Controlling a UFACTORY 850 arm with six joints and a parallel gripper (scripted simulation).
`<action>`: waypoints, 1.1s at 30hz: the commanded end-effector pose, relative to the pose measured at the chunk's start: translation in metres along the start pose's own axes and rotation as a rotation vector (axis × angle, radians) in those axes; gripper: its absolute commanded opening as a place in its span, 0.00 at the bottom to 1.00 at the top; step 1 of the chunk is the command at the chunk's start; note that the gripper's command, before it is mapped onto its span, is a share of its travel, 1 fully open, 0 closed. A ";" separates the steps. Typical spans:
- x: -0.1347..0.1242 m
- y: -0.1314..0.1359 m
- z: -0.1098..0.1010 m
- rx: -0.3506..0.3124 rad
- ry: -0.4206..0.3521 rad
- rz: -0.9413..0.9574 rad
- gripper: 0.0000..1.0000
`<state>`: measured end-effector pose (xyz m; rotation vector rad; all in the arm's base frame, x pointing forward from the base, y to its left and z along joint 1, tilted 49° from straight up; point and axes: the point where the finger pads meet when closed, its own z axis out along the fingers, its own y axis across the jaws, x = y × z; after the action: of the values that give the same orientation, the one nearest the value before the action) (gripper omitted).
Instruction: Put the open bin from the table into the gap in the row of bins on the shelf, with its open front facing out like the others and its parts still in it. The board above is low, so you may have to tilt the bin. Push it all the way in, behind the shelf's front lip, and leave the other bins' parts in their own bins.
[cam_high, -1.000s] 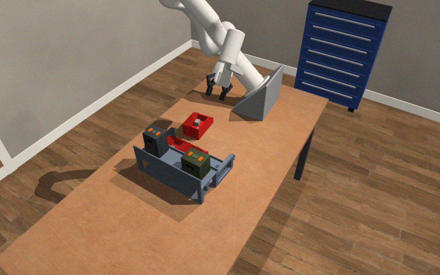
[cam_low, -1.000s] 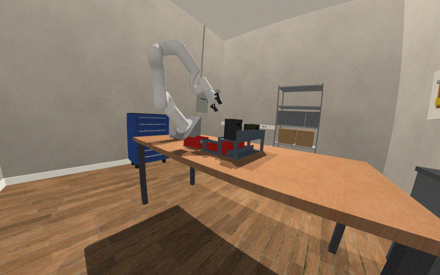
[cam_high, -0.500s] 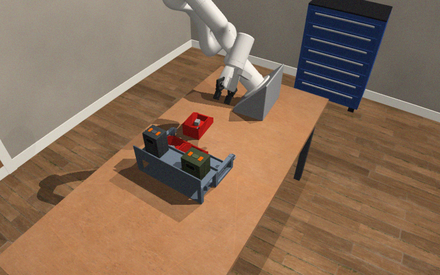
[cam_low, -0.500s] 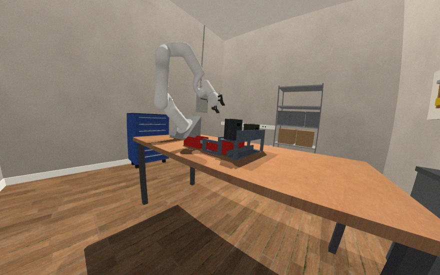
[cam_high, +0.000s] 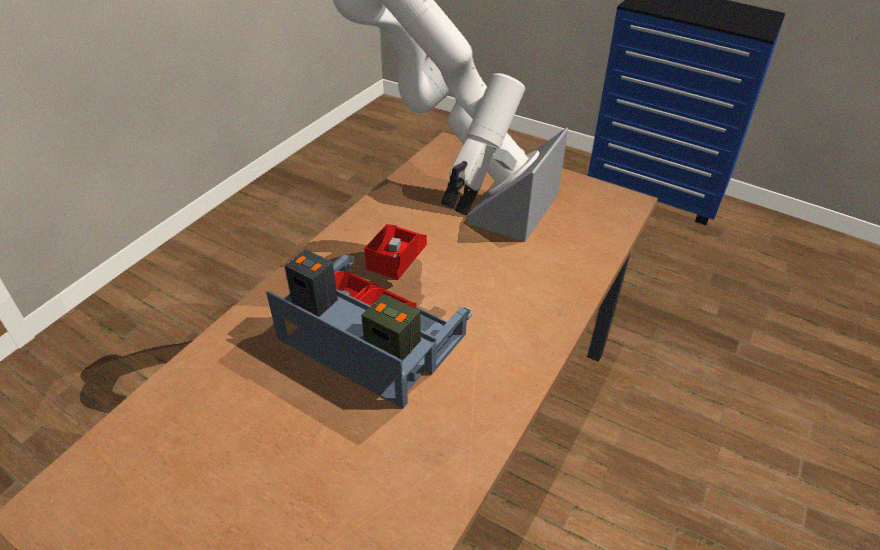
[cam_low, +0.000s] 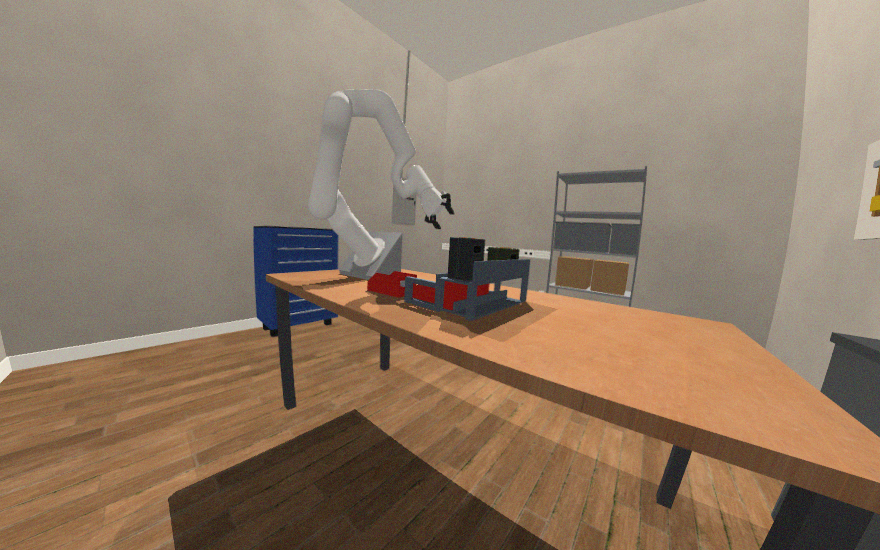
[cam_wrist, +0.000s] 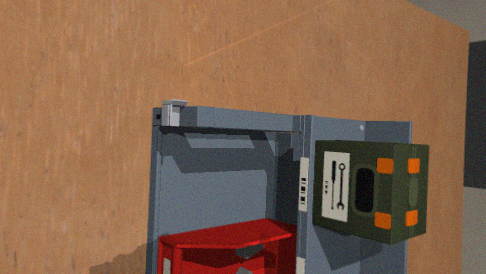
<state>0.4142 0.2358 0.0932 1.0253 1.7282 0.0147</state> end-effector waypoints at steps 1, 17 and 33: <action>-0.006 0.003 -0.001 -0.029 -0.026 -0.181 1.00; -0.011 0.004 -0.001 -0.061 -0.055 -0.381 1.00; -0.014 0.005 -0.002 -0.093 -0.085 -0.581 1.00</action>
<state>0.4161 0.2305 0.1056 0.5224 1.8557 -0.2614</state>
